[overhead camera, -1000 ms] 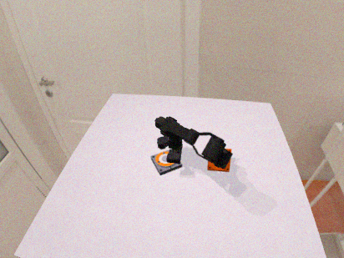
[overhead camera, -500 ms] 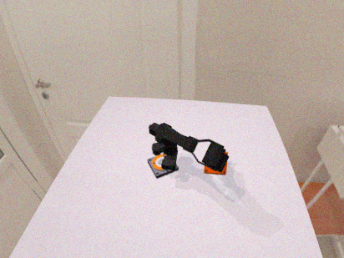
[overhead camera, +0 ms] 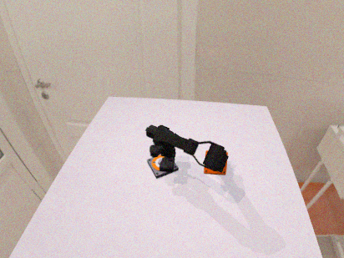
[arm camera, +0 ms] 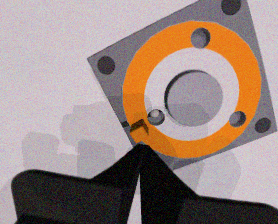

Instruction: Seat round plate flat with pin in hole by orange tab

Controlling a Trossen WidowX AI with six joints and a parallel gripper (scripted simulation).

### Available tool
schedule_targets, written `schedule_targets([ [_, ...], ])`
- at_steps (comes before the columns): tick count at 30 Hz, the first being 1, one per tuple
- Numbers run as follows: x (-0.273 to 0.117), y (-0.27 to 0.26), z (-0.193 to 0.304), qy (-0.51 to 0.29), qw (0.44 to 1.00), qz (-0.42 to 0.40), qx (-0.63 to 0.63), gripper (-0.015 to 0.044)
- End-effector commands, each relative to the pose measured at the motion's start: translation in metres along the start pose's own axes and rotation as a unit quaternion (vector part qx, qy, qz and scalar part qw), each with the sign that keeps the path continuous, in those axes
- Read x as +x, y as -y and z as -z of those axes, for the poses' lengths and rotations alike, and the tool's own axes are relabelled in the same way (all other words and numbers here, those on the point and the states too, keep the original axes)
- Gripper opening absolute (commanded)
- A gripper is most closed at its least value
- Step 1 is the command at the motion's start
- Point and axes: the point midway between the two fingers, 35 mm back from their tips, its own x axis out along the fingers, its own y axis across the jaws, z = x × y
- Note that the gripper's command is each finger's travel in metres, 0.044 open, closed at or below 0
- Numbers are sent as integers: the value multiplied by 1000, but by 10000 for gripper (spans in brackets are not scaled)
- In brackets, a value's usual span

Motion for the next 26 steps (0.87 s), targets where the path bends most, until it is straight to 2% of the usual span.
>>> schedule_targets([
  [1,-5,-1,-1,2,1000,-1,1,0],
  [9,-41,-1,0,1,1000,0,1,0],
  [26,-33,0,-1,3,1000,-1,3,0],
])
